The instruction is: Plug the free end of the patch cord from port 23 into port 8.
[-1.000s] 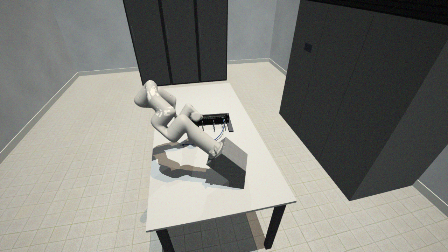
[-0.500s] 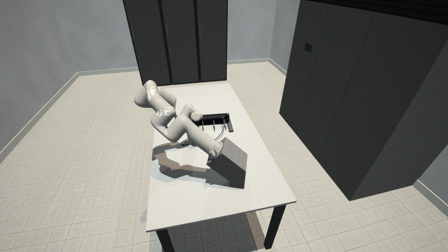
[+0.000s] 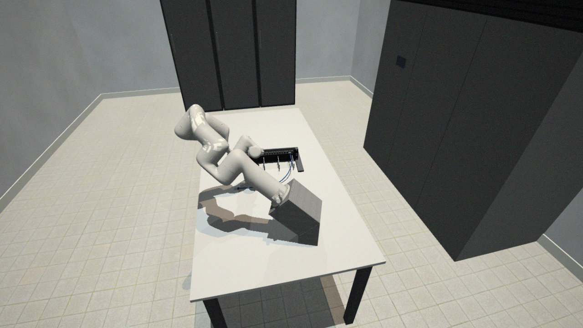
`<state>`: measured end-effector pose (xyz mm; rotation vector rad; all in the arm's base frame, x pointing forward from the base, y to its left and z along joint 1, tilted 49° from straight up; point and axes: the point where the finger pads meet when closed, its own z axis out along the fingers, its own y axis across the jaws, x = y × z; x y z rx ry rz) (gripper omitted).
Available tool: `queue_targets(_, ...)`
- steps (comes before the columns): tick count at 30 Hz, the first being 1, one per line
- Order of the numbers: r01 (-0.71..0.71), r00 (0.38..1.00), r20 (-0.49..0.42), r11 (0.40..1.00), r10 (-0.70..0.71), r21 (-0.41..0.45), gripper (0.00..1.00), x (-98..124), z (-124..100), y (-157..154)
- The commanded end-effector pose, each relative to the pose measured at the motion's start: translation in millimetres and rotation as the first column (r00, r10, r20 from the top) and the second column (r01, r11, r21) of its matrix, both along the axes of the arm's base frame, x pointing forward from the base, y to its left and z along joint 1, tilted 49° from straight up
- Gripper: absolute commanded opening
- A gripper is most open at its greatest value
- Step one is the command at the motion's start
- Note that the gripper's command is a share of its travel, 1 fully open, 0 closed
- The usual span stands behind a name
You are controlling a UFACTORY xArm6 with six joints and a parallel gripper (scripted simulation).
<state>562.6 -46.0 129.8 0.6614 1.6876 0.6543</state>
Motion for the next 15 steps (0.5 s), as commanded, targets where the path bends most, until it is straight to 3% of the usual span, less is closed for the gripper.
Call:
queue_targets(1, 0.001, 1.0, 0.001, 1.0, -0.001, 0.0, 0.0, -4, 2, -1)
queue_targets(7, 0.001, 1.0, 0.001, 1.0, -0.001, 0.0, 0.0, -22, 5, -3)
queue_targets(15, 0.001, 1.0, 0.002, 1.0, -0.001, 0.0, 0.0, -88, 18, -8)
